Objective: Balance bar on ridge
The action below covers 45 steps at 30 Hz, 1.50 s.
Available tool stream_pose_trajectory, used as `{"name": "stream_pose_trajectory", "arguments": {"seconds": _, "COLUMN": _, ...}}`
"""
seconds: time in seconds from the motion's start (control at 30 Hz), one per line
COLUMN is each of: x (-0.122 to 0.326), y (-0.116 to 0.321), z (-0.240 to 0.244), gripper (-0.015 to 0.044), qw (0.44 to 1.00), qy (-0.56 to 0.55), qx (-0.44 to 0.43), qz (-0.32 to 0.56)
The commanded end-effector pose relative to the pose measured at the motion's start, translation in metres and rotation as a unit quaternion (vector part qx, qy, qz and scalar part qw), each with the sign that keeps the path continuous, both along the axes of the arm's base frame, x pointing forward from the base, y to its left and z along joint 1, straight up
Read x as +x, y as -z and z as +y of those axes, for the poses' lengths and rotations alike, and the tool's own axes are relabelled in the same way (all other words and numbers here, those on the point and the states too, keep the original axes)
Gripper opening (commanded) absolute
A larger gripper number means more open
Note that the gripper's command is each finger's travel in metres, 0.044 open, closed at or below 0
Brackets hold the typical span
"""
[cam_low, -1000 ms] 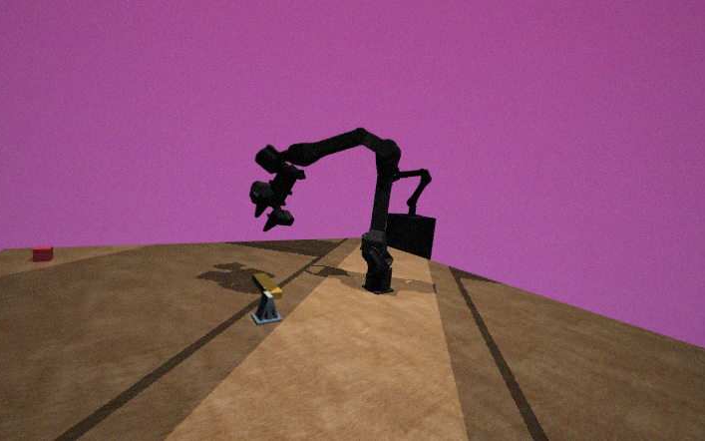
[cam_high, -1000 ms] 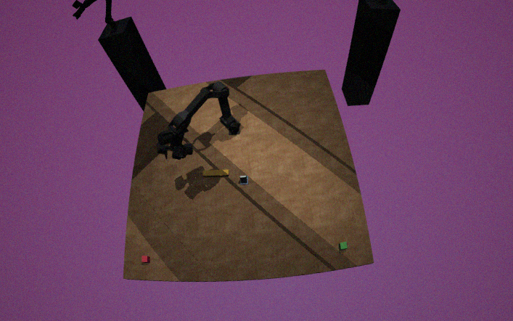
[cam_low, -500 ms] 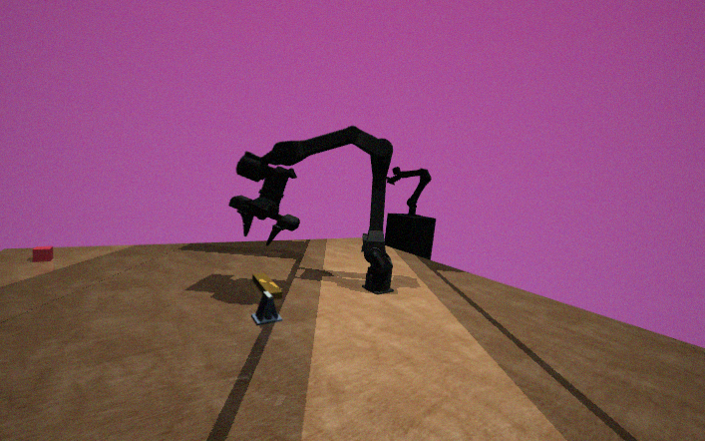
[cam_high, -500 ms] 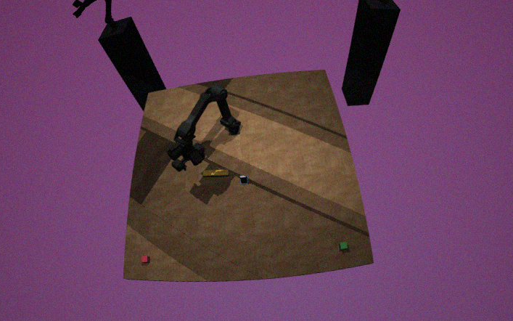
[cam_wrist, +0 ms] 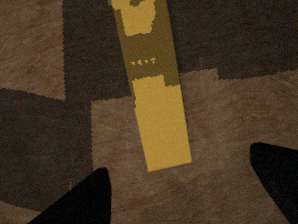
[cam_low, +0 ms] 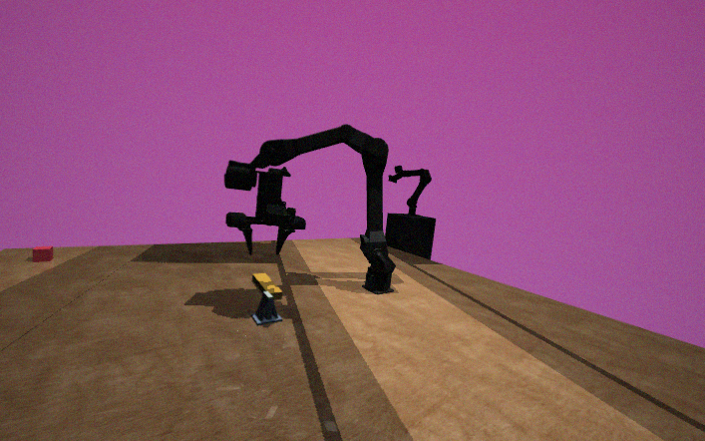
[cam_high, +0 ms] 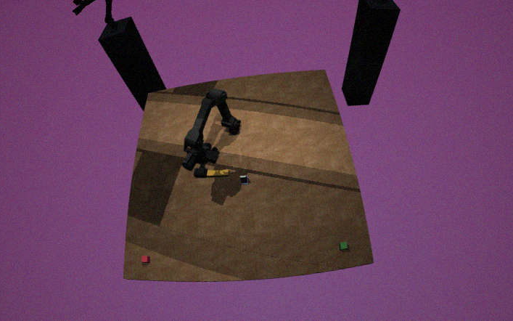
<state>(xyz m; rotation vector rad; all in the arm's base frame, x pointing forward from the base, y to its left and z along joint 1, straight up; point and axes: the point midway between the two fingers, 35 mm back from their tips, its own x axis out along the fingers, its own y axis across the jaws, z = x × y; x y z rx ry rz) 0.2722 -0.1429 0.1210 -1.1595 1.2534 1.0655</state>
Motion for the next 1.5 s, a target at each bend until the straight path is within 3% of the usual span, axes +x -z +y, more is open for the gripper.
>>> {"name": "stream_pose_trajectory", "arguments": {"seconds": 0.0, "x": 0.001, "y": 0.001, "z": 0.006, "gripper": 0.0315, "qw": 1.000, "qy": -0.027, "qx": 0.009, "qz": 0.009}}
{"name": "stream_pose_trajectory", "arguments": {"seconds": 0.4, "x": 0.002, "y": 0.045, "z": 0.005, "gripper": 0.0315, "qw": 1.000, "qy": -0.027, "qx": 0.009, "qz": 0.009}}
{"name": "stream_pose_trajectory", "arguments": {"seconds": 1.47, "x": 0.003, "y": 0.072, "z": 0.005, "gripper": 0.0315, "qw": 1.000, "qy": -0.027, "qx": 0.009, "qz": 0.009}}
